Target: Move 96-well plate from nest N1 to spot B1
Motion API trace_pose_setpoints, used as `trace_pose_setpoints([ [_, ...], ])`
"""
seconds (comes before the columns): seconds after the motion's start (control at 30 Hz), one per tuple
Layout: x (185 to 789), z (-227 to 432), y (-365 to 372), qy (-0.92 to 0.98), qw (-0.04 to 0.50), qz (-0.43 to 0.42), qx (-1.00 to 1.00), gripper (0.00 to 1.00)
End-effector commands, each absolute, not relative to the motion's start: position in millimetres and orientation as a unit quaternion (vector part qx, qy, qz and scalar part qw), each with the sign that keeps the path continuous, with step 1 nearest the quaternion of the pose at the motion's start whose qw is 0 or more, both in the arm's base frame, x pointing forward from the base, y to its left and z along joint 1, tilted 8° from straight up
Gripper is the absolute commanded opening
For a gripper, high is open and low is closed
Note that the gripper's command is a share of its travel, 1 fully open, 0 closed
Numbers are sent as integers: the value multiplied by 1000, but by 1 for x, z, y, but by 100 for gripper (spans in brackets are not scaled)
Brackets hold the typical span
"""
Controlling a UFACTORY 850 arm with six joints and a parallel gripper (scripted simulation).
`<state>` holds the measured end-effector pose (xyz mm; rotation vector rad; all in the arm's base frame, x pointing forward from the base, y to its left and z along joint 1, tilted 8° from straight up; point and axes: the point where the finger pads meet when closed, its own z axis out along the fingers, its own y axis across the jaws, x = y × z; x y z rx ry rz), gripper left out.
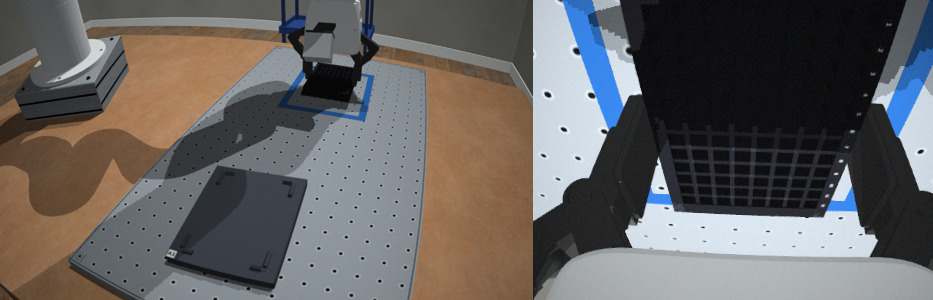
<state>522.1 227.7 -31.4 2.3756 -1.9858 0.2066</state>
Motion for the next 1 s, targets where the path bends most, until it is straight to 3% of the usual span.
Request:
trace_pose_setpoints([
  [0.0, 523, -31, 228, -640, 18, 67, 765, 0],
  [0.97, 523, -36, 228, -640, 18, 67, 765, 0],
])
